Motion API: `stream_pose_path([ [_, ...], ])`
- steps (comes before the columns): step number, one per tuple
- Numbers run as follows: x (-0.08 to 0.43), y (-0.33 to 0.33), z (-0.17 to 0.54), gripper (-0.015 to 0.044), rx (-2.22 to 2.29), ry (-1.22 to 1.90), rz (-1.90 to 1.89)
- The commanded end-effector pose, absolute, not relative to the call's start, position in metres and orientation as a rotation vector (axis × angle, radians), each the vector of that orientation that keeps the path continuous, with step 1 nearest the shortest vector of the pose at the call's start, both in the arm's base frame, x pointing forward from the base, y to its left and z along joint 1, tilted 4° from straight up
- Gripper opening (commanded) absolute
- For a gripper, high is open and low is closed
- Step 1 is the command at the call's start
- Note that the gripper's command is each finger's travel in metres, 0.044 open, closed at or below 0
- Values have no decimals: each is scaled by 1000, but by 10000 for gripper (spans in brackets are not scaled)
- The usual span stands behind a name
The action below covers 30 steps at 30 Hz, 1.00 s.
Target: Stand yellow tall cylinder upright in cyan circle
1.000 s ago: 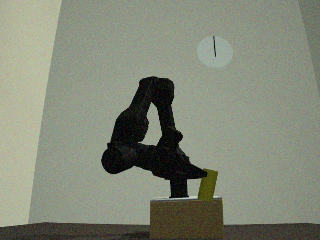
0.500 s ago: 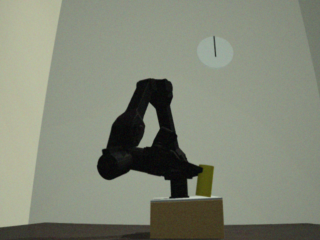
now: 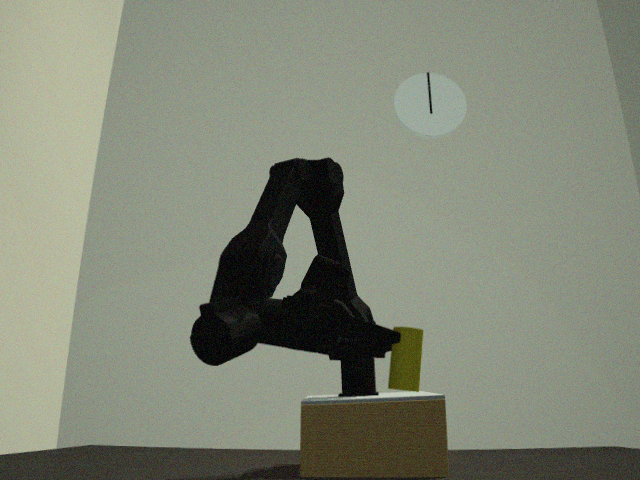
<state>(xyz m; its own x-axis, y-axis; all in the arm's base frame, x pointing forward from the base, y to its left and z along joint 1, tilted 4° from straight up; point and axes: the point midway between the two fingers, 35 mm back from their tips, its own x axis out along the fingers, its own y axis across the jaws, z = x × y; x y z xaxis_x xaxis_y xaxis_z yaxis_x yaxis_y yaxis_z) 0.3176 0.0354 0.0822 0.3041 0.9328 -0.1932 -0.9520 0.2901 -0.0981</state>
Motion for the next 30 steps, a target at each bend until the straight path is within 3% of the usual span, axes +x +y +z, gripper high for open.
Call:
stream_pose_path([
  [1,318,35,82,105,-208,97,1258],
  [30,325,32,-7,105,-207,98,1258],
])
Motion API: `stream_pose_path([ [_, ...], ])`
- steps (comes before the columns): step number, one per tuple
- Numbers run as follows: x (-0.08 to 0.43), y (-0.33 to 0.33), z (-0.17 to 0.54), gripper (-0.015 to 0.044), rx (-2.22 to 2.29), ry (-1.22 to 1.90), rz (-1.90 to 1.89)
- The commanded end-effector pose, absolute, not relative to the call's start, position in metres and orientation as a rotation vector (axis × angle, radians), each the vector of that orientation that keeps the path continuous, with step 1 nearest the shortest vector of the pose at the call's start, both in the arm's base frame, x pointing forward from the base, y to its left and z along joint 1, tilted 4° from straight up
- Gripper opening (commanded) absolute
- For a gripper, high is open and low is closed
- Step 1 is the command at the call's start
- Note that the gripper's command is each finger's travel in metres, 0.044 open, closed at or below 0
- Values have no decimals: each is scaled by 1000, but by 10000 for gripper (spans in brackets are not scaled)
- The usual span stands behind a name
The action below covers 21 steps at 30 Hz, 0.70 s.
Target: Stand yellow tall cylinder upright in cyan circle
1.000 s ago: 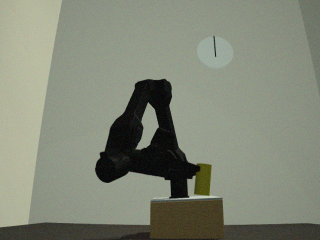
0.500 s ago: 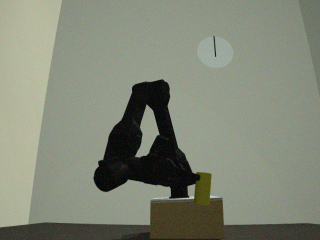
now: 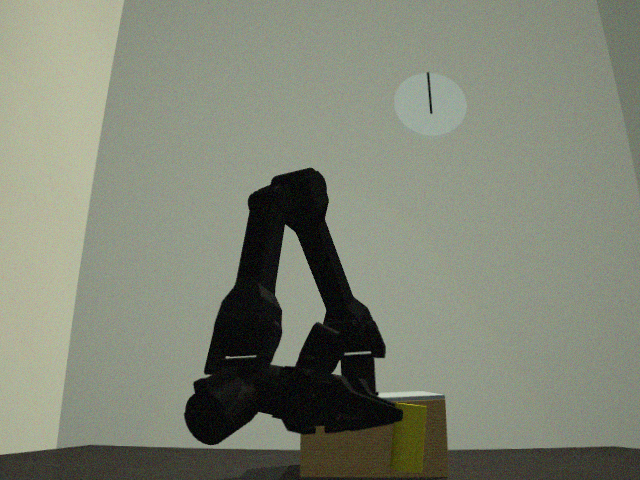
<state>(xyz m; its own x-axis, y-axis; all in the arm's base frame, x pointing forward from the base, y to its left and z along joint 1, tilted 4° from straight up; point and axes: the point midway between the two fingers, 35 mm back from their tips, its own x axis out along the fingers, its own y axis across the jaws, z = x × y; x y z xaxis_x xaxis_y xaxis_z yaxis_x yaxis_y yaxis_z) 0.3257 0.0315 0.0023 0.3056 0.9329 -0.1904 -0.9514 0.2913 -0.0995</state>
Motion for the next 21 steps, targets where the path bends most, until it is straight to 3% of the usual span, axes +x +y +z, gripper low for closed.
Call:
stream_pose_path([
  [1,325,32,-7,105,-207,98,1258],
  [20,329,34,-26,105,-206,103,1259],
  [21,329,34,-26,131,-206,103,1259],
])
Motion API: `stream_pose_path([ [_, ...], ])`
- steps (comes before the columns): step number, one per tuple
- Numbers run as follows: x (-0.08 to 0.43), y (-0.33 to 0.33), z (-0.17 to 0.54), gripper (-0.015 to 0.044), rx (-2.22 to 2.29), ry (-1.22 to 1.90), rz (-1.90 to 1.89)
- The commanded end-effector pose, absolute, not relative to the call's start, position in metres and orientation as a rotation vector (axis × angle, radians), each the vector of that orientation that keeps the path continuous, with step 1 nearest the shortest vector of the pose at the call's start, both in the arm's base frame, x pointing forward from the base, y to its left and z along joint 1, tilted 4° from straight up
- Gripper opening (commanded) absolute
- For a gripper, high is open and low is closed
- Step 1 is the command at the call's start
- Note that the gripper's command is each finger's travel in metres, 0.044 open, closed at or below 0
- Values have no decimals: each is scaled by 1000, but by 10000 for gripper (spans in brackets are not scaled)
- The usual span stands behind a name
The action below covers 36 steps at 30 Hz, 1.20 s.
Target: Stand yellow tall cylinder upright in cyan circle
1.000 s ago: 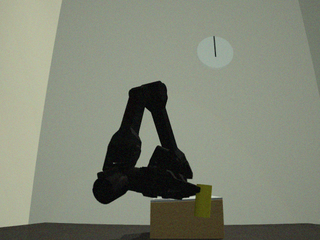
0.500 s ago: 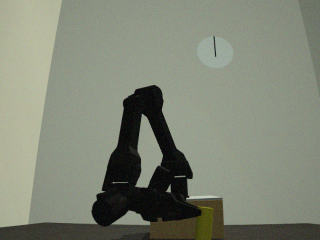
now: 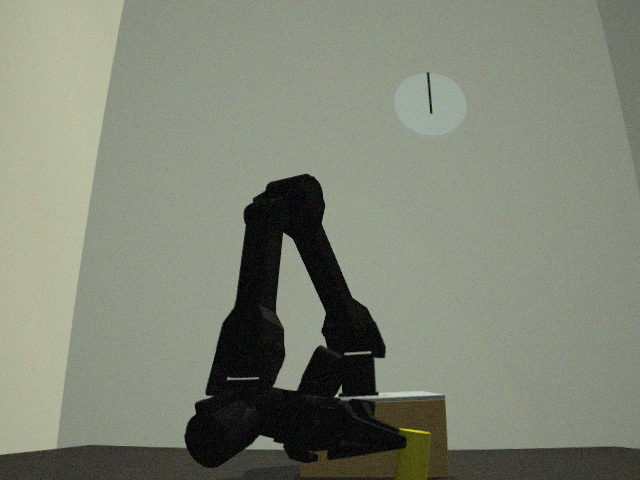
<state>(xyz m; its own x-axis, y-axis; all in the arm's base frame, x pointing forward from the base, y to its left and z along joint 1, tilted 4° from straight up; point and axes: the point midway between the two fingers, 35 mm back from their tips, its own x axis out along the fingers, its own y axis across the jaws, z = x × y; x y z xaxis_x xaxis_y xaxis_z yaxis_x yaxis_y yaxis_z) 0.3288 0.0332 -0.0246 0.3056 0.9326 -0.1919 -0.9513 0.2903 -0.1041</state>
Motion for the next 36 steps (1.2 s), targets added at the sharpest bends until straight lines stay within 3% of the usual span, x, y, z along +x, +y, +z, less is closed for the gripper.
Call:
stream_pose_path([
  [1,329,34,-26,157,-206,103,1259],
  [10,329,34,-26,394,-206,103,1259],
  [16,329,33,-21,400,-206,102,1259],
  [28,320,34,59,400,-208,98,1258],
  [36,319,40,61,400,-225,159,1292],
])
